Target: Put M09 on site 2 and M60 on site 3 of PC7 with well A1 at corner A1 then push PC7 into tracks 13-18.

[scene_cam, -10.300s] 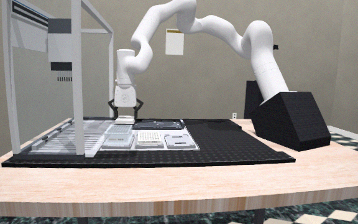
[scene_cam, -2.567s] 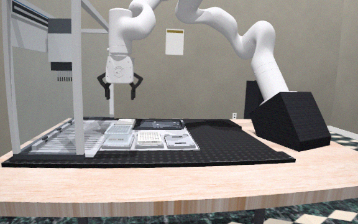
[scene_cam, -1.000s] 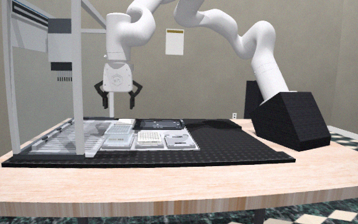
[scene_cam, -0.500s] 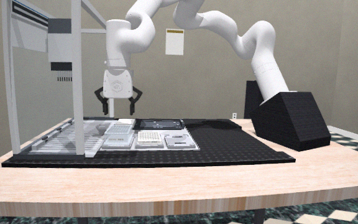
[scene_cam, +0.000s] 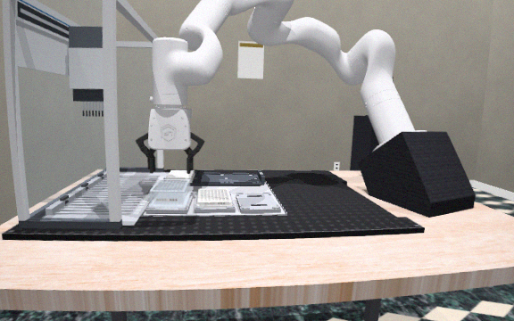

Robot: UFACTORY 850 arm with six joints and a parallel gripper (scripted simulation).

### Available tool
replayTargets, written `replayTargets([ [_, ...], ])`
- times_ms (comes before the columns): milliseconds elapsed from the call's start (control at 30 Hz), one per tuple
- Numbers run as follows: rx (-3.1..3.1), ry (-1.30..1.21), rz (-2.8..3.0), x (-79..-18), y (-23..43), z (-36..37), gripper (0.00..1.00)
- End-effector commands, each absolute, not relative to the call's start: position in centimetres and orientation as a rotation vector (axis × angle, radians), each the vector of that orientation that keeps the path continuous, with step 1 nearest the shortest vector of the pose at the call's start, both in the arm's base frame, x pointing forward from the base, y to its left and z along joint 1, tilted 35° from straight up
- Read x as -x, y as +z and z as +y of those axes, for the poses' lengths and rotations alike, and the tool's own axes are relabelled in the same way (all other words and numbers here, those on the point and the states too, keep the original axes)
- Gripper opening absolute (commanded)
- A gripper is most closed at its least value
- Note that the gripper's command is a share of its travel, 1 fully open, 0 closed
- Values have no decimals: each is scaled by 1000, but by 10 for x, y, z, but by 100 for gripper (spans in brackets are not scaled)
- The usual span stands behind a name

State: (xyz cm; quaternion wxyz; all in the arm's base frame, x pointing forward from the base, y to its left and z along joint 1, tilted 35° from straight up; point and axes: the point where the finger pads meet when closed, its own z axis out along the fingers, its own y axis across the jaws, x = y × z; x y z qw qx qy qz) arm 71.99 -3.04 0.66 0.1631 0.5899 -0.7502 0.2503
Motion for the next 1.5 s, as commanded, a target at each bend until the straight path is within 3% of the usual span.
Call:
replayTargets([
  [0, -1683, 716, -2141, -721, 6, -31, 100],
  [1467, -1683, 716, -2141, -722, -10, -42, 100],
])
